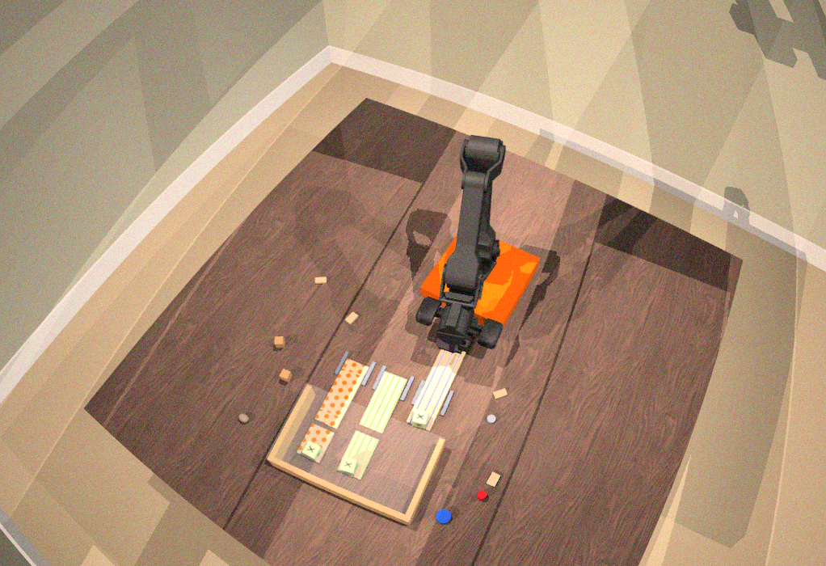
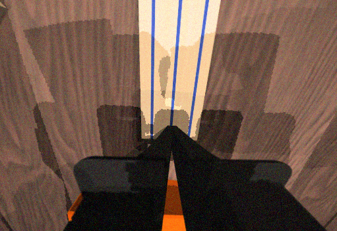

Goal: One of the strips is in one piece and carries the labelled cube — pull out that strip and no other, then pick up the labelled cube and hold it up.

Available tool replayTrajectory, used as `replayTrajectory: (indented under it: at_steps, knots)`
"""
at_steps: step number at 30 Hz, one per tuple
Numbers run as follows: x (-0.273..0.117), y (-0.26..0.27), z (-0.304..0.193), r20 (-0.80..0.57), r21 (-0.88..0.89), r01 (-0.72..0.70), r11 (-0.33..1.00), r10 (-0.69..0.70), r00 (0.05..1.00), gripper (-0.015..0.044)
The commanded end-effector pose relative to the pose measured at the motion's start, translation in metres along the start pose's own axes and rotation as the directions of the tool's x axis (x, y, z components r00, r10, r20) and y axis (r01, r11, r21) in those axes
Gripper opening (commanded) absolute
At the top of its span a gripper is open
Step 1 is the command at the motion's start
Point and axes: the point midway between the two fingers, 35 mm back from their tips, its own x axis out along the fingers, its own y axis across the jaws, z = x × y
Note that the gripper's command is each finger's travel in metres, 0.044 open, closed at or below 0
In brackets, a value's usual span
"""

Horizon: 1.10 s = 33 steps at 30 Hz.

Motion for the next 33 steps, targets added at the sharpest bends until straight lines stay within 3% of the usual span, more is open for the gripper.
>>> replayTrajectory:
  at_steps: [1,33]
  knots:
    - [0.006,-0.001,-0.017,-0.047,0.002,0.004,1.0,-0.004,0.999,0.0]
    - [0.006,-0.001,-0.03,-0.048,0.002,0.004,1.0,-0.004,0.999,0.0]
